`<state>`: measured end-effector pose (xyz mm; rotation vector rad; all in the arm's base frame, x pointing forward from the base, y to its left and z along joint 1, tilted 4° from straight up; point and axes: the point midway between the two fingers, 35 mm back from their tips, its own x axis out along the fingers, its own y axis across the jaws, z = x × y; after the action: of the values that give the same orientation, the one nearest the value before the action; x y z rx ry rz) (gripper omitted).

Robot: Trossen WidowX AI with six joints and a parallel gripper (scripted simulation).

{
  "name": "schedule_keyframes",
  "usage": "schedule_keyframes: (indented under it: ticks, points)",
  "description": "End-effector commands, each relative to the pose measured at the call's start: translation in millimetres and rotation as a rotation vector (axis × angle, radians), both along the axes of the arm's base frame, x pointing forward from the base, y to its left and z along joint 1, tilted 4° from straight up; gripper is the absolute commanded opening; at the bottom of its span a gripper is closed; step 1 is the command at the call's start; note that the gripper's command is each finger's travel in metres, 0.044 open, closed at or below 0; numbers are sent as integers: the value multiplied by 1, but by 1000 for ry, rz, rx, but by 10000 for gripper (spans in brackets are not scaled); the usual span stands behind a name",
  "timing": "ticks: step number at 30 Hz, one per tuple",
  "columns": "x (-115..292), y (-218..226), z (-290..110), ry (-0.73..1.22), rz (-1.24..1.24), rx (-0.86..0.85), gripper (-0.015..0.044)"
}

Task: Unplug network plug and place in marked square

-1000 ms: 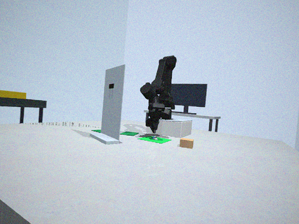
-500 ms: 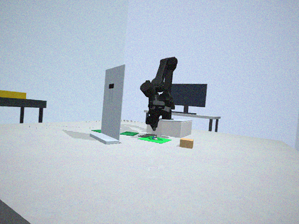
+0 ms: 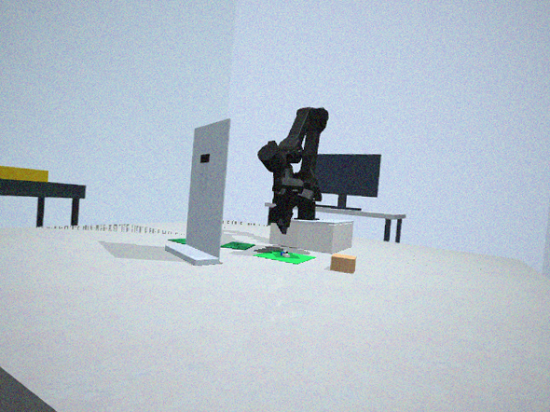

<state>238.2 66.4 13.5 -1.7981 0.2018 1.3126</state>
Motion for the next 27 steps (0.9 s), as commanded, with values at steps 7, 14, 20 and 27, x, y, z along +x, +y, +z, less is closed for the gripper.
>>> schedule_keyframes:
  ticks: [7, 14, 20, 27]
  points:
    - [1, 1, 15, -9, 3, 3, 156]
    - [0, 1, 24, -9, 3, 3, 156]
    - [-1, 2, 32, -9, 3, 3, 156]
    - [-3, 2, 41, -9, 3, 4, 156]
